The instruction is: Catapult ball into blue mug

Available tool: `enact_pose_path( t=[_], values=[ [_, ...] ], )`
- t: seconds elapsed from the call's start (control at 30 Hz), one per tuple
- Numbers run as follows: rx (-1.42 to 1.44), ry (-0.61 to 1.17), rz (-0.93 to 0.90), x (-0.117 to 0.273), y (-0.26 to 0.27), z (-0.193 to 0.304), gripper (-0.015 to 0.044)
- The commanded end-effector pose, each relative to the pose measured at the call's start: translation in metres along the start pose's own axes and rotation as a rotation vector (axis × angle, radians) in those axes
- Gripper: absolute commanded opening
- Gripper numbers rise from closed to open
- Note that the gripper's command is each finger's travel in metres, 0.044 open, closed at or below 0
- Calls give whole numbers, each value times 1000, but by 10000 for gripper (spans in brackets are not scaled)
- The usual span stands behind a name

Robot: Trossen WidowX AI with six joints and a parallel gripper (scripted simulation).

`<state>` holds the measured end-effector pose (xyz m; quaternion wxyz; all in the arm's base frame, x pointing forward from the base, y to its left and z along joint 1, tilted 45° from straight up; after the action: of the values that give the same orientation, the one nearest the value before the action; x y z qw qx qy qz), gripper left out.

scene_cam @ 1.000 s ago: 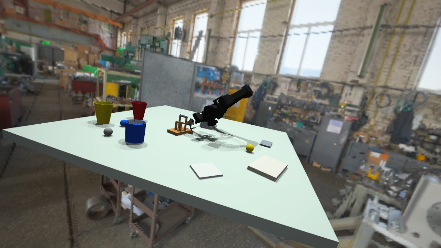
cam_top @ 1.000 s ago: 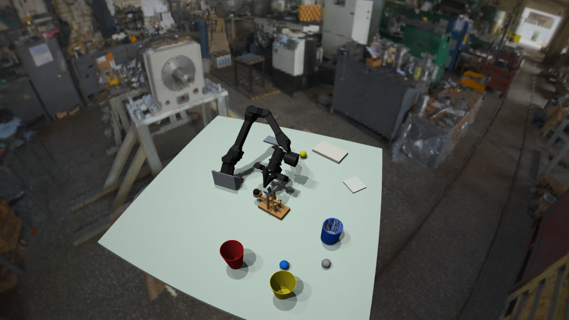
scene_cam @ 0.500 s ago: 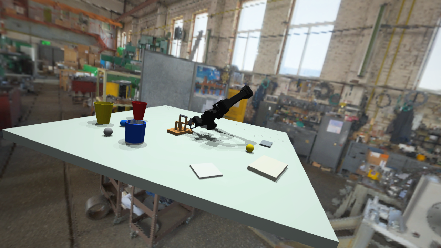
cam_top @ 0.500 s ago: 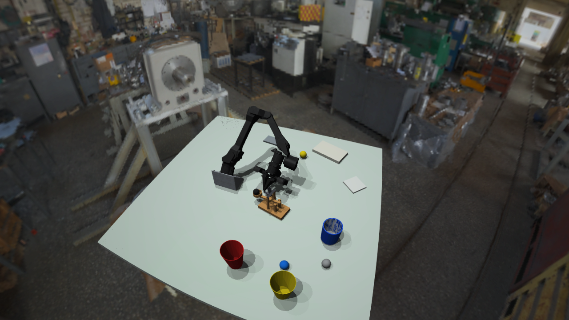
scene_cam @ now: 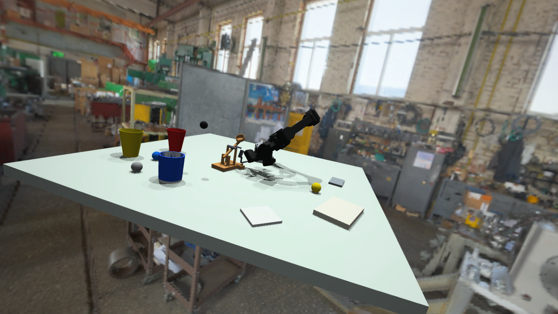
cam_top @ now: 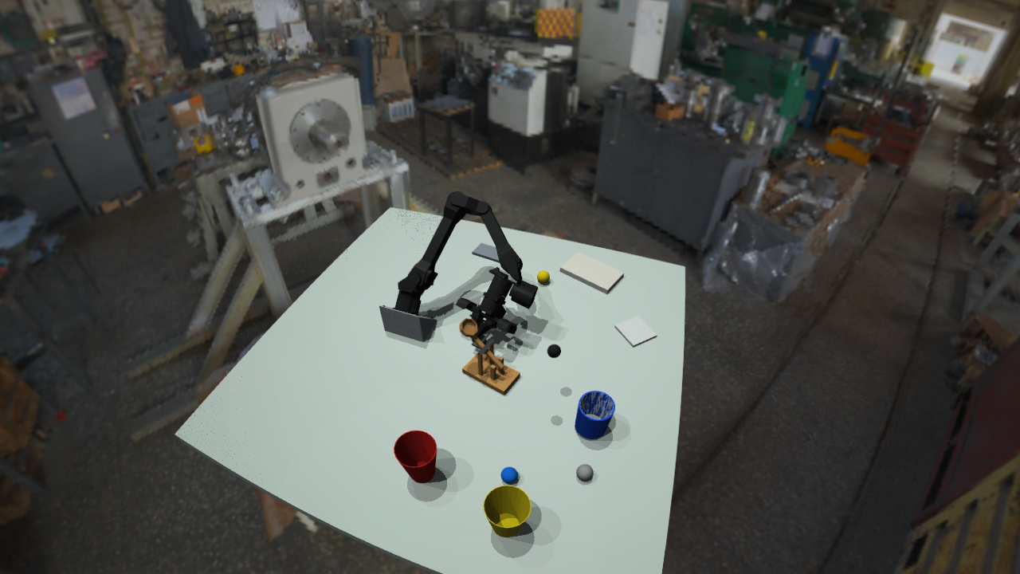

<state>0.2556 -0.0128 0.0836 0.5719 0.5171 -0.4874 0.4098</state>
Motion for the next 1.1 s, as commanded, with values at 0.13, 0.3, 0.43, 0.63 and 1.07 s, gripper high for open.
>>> enact_pose_path(
  t=[0.13,0.3,0.43,0.63,1.07],
  values=[
    [3,4,38,108,11,37,0],
    [-12,-4,50,98,5,33,26],
    [-113,-56,78,101,-11,40,131],
    [-290,-150,124,106,-41,55,289],
    [-664,-357,204,111,-99,99,440]
  ],
)
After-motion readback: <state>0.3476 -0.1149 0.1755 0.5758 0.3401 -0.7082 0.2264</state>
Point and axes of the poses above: the point midway between the two fingers, 35 mm back from their tips, its own x axis back along the fingers, its own y axis across the jaws, z = x × y, the point moved 8 cm from there along x, back along the fingers, and after that the axes turned 9 degrees about x, right-handed, at the moved point
